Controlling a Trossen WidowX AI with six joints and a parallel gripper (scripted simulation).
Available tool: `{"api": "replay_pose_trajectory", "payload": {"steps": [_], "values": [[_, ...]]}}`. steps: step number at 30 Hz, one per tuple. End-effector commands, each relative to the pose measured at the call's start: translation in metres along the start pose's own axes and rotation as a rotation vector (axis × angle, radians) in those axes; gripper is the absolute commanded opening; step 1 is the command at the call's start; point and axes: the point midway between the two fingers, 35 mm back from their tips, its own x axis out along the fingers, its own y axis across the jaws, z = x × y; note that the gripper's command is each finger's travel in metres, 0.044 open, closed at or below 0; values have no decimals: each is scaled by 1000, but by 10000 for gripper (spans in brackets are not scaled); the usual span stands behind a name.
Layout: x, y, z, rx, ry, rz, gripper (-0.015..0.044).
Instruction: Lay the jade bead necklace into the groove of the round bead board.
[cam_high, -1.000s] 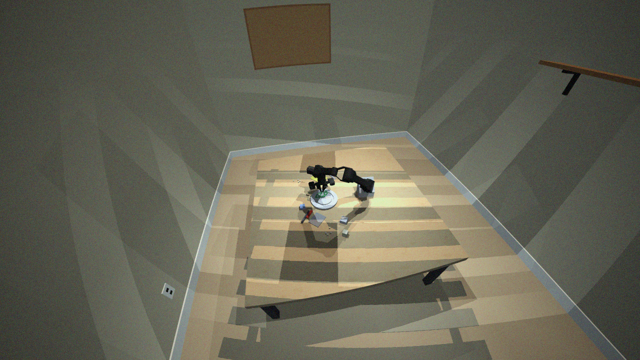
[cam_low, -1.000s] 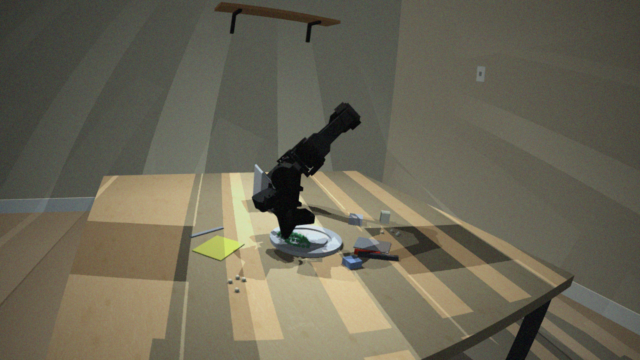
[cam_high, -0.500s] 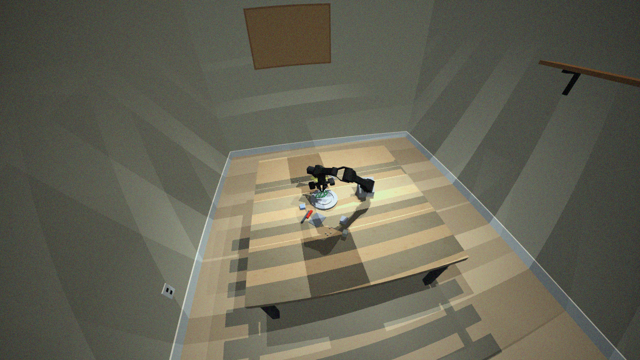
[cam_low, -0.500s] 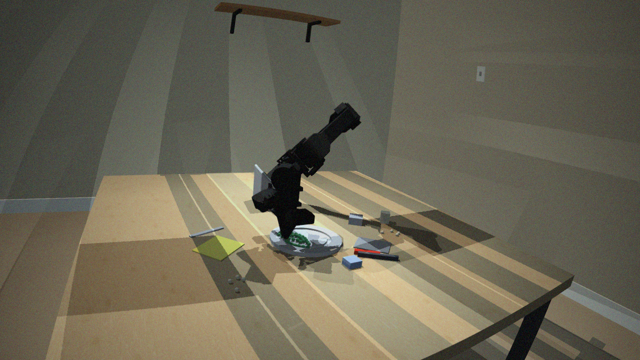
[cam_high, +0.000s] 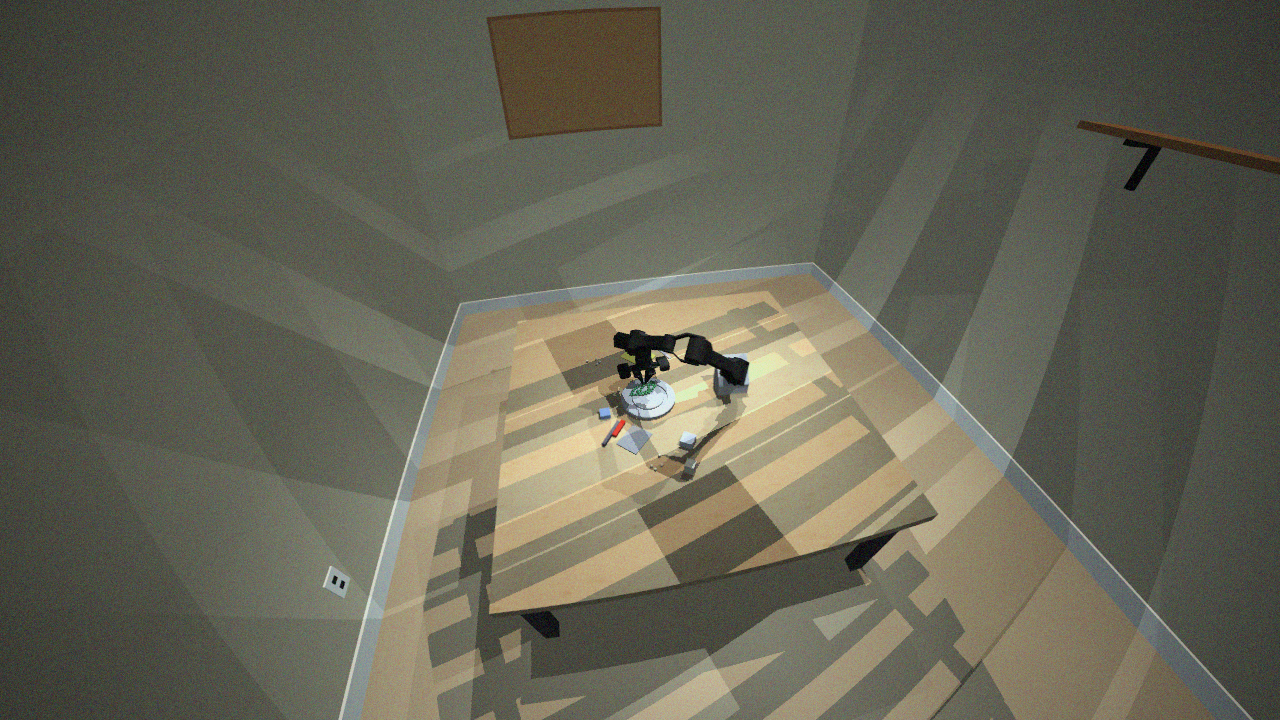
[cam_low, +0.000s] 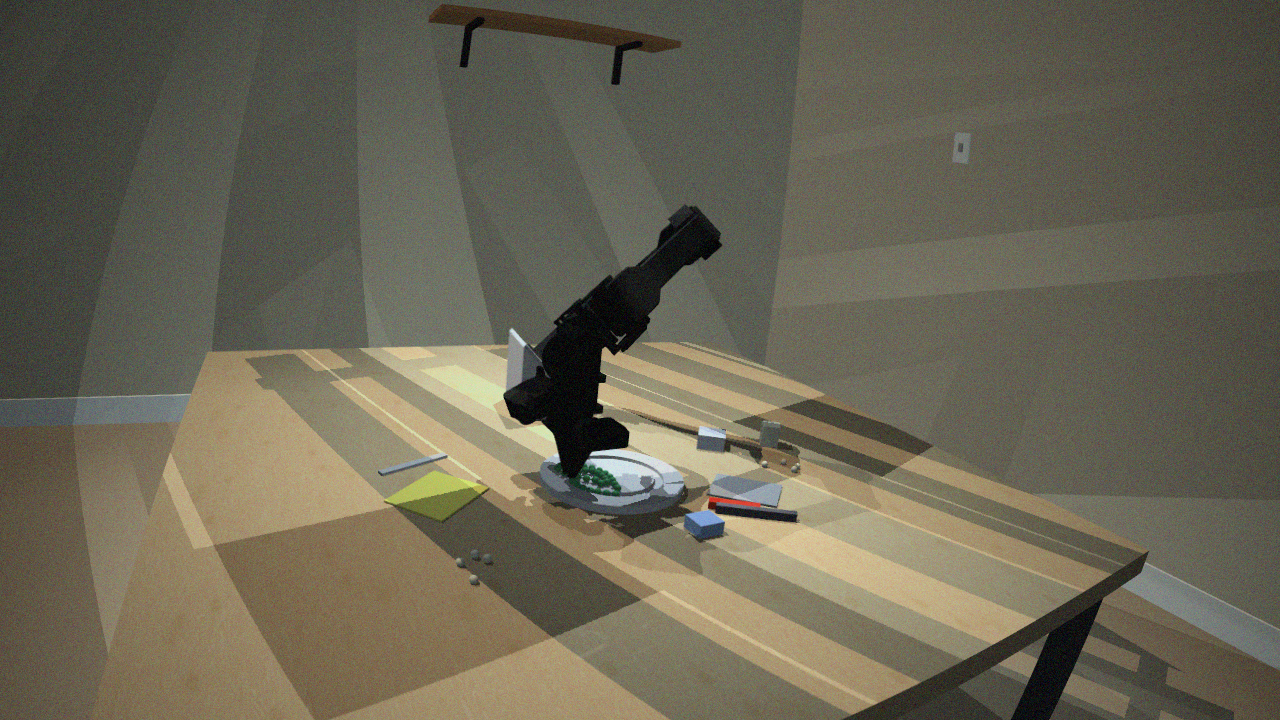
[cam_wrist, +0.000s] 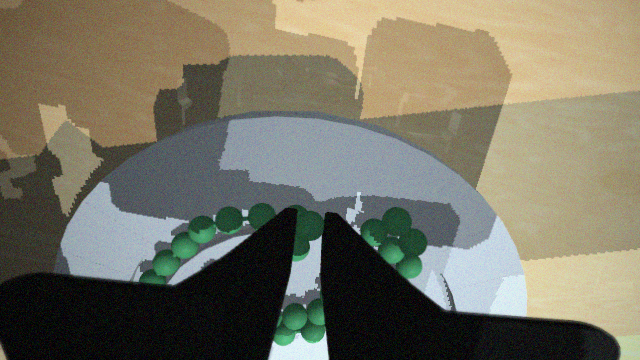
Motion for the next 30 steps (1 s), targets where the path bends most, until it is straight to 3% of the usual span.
{"api": "replay_pose_trajectory", "payload": {"steps": [1, 27, 30], "values": [[4, -1, -1, 3, 6, -9, 0], [4, -1, -1, 3, 6, -9, 0], [0, 0, 0, 0, 1, -1, 79]]}}
